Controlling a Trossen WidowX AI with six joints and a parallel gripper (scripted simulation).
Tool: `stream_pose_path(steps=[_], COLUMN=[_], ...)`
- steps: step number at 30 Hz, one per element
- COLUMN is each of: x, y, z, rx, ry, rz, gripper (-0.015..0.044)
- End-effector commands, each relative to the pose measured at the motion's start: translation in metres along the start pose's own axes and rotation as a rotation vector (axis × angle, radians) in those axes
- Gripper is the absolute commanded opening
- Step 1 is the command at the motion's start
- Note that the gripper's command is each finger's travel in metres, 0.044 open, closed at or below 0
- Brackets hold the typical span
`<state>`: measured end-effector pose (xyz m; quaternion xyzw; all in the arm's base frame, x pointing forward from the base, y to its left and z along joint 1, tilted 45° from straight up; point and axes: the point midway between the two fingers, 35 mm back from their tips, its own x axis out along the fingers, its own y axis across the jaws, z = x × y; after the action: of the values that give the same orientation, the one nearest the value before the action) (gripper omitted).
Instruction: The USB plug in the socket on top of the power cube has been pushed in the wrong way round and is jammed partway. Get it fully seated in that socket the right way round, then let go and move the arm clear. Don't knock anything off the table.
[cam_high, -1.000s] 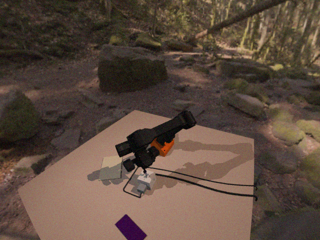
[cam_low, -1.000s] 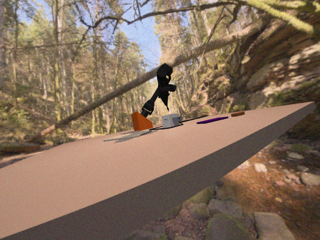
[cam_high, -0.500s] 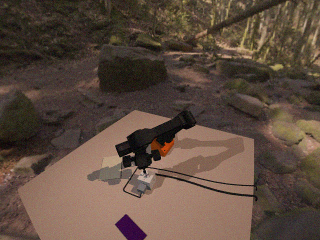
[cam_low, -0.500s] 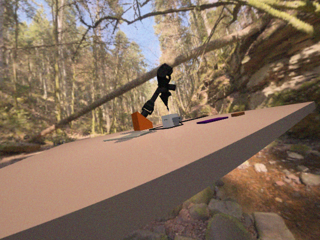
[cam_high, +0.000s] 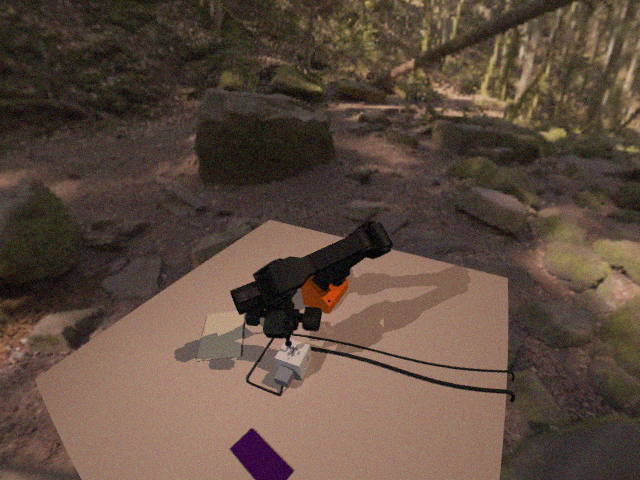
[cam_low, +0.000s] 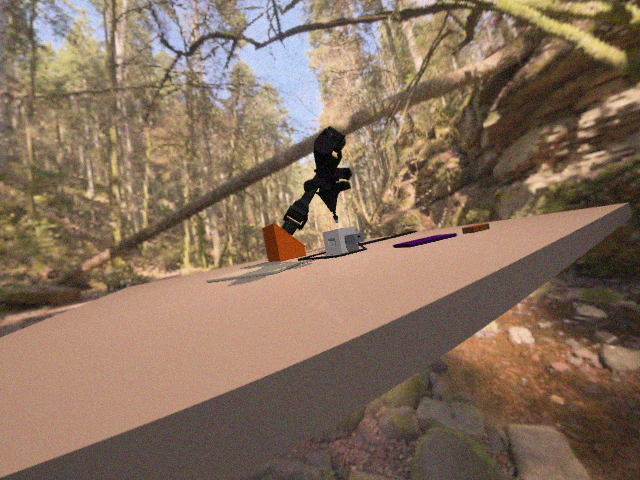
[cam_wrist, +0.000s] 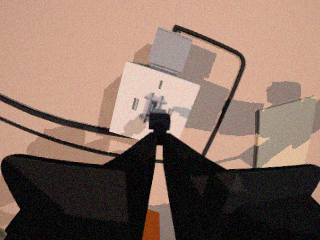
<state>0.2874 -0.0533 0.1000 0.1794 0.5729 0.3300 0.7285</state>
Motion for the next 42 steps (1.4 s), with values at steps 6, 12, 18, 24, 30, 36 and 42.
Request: stream_pose_path(steps=[6, 12, 18, 24, 30, 36, 42], x=[0.0, 0.0, 0.0, 0.0, 0.0, 0.0, 0.0], y=[-0.0003, -0.0003, -0.0003, -0.0003, -0.0003, -0.0003, -0.0003], z=[0.0002, 0.0002, 0.0002, 0.0002, 0.0002, 0.0002, 0.0002], rx=[0.223, 0.38, 0.537, 0.694, 0.851, 1.008, 1.165], ry=[-0.001, -0.001, -0.001, -0.002, -0.002, -0.002, -0.002], rz=[-0.002, -0.002, -0.001, -0.001, -0.001, -0.001, -0.001], gripper=[0.0, 0.0, 0.0, 0.0, 0.0, 0.0, 0.0])
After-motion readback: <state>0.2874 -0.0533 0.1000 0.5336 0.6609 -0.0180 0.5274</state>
